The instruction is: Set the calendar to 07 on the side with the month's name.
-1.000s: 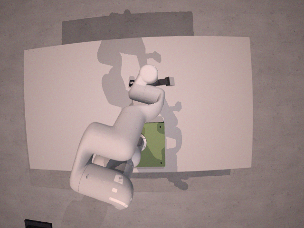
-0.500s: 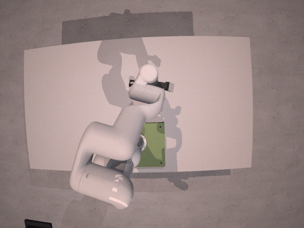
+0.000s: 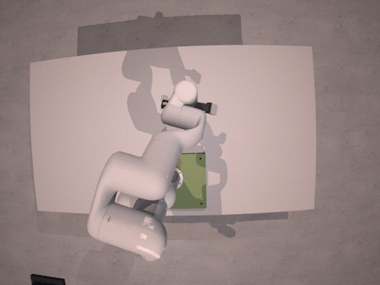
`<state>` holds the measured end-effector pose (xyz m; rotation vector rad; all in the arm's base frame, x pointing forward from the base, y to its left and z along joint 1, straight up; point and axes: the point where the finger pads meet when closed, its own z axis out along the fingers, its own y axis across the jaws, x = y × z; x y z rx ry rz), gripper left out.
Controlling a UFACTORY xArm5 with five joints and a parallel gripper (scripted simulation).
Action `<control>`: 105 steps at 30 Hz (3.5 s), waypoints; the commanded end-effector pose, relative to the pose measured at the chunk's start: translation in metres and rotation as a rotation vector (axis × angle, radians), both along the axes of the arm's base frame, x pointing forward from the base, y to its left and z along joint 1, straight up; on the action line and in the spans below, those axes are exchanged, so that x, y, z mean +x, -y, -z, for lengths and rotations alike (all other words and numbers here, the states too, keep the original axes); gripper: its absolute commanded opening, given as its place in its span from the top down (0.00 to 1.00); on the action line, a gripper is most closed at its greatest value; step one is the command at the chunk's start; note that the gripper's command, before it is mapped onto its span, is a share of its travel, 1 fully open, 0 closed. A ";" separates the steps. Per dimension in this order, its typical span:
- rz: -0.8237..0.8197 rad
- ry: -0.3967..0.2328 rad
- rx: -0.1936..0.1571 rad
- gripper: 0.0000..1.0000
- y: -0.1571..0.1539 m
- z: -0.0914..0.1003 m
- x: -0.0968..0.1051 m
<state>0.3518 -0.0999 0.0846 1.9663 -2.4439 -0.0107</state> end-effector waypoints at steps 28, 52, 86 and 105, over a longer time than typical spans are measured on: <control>0.000 0.003 -0.001 0.71 -0.001 0.091 0.001; 0.000 0.003 -0.001 0.71 -0.001 0.093 0.001; 0.000 0.003 -0.001 0.71 -0.001 0.093 0.001; 0.000 0.003 -0.001 0.71 -0.001 0.093 0.001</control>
